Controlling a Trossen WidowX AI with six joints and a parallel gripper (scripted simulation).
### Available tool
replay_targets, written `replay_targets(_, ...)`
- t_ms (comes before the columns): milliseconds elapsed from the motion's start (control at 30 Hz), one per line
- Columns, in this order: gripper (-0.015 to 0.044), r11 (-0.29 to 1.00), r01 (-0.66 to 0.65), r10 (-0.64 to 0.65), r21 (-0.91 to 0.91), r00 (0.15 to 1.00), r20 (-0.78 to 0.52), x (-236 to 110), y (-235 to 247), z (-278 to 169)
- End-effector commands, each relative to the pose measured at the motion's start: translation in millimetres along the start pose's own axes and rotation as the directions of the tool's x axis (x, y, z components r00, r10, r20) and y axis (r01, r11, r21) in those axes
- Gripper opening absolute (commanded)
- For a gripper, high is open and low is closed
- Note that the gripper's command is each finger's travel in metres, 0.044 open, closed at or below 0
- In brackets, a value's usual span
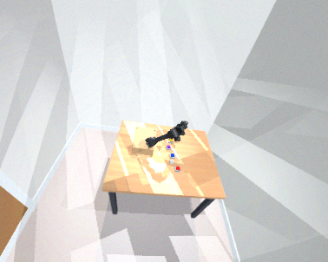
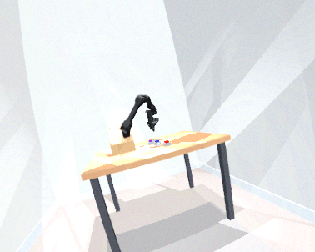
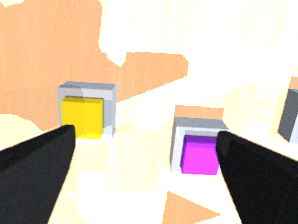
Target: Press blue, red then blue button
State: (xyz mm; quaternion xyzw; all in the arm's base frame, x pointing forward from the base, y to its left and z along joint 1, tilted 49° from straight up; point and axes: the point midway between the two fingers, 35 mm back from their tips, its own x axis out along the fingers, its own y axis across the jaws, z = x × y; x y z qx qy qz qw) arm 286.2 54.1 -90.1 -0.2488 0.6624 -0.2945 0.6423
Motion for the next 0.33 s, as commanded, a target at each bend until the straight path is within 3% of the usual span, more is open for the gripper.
replay_targets(0, 0.0400, 1.000, 0.024, -0.024, 0.003, 1.000, -0.011, -9, 64, -25)
replay_targets(300, 0.0400, 0.999, 0.044, -0.043, 0.009, 0.999, -0.016, -9, 86, -37)
